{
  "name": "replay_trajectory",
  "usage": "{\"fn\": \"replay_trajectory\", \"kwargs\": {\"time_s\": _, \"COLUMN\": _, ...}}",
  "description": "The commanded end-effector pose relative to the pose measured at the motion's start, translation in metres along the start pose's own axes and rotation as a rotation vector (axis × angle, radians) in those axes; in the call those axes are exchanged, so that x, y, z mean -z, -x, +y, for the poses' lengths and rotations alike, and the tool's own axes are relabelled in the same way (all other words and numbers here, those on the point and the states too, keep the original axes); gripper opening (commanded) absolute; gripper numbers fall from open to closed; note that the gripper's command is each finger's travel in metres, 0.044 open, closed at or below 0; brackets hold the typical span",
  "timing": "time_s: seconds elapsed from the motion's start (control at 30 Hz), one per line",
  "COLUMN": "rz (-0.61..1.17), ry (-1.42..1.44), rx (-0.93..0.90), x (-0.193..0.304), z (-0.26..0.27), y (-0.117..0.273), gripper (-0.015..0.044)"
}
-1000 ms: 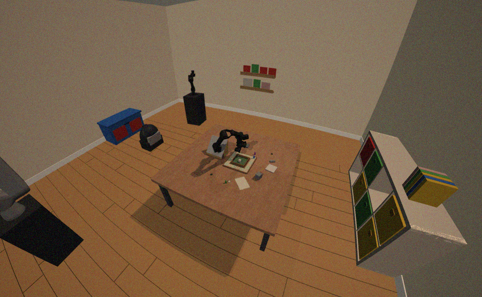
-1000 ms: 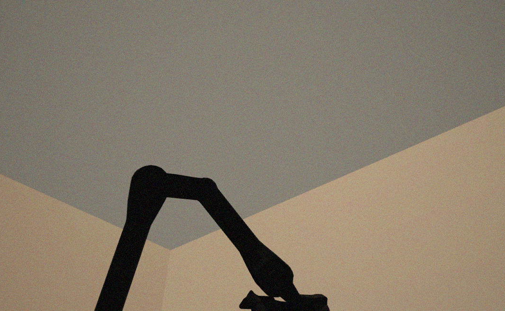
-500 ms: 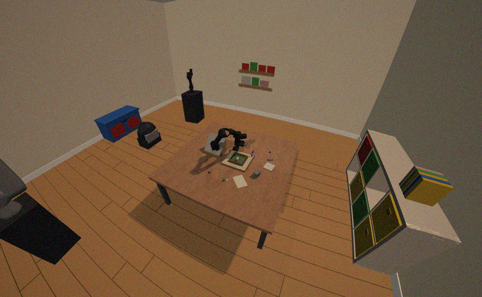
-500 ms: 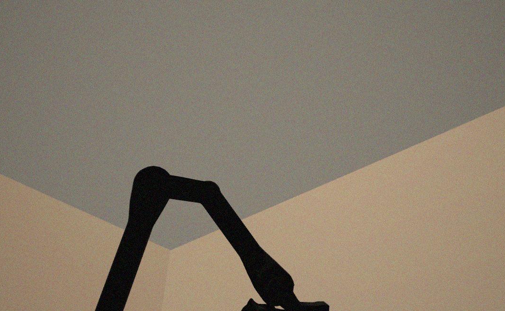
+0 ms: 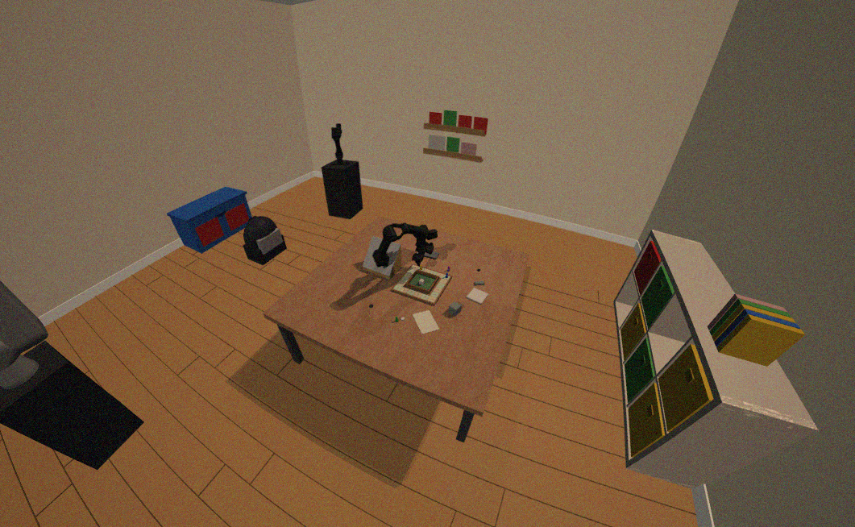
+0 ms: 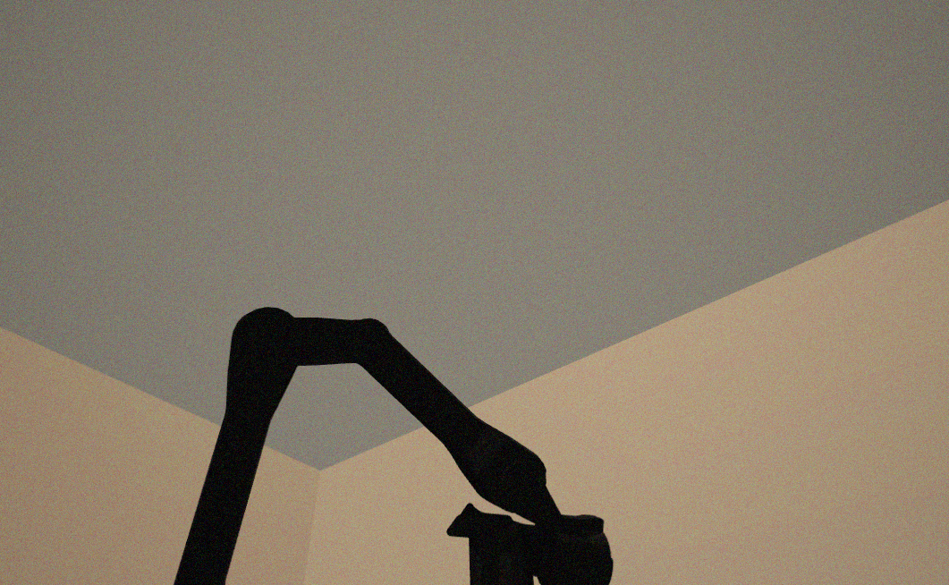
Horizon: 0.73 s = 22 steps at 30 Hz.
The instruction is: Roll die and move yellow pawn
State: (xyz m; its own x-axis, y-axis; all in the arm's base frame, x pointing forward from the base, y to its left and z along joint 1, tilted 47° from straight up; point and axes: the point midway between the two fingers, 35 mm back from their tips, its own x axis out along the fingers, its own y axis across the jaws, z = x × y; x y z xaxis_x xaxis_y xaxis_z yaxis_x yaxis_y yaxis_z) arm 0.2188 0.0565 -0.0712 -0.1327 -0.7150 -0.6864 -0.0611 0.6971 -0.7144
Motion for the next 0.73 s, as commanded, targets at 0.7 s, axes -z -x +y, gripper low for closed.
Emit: {"fn": "replay_trajectory", "kwargs": {"time_s": 0.7, "rz": -0.002, "ry": -0.141, "rx": -0.001, "x": 0.043, "z": -0.087, "y": 0.073, "gripper": 0.044}}
